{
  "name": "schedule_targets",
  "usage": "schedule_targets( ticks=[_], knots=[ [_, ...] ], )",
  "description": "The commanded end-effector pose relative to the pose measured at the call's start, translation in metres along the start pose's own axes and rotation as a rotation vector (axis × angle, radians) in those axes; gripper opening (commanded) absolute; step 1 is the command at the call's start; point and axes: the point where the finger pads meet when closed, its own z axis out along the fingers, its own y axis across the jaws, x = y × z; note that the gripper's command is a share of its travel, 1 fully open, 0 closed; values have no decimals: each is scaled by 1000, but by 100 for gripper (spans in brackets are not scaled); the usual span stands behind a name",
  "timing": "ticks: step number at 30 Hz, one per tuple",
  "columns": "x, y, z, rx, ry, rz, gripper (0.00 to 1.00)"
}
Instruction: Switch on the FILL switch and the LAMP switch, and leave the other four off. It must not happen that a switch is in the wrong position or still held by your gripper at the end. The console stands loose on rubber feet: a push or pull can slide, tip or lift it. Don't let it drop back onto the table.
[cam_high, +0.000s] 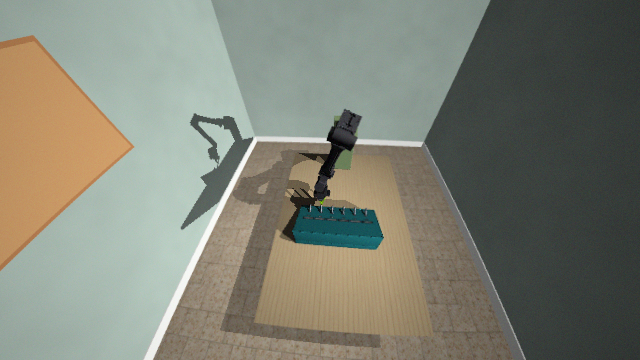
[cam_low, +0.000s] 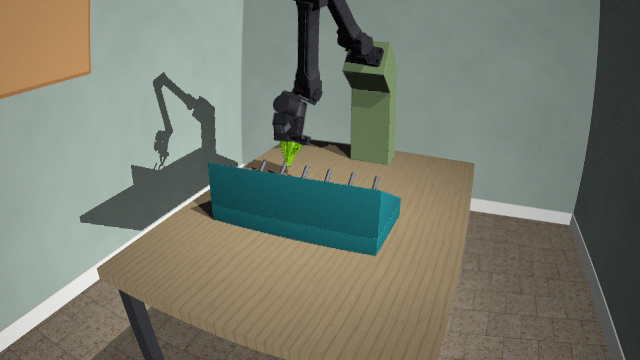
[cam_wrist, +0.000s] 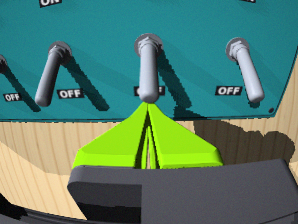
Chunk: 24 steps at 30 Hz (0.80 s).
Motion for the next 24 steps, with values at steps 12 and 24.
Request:
schedule_targets(
  ticks=[12, 24],
  knots=[
    [-52, 4, 0, -9, -102, -27, 0],
    [-58, 4, -1, -9, -106, -29, 0]
  ],
)
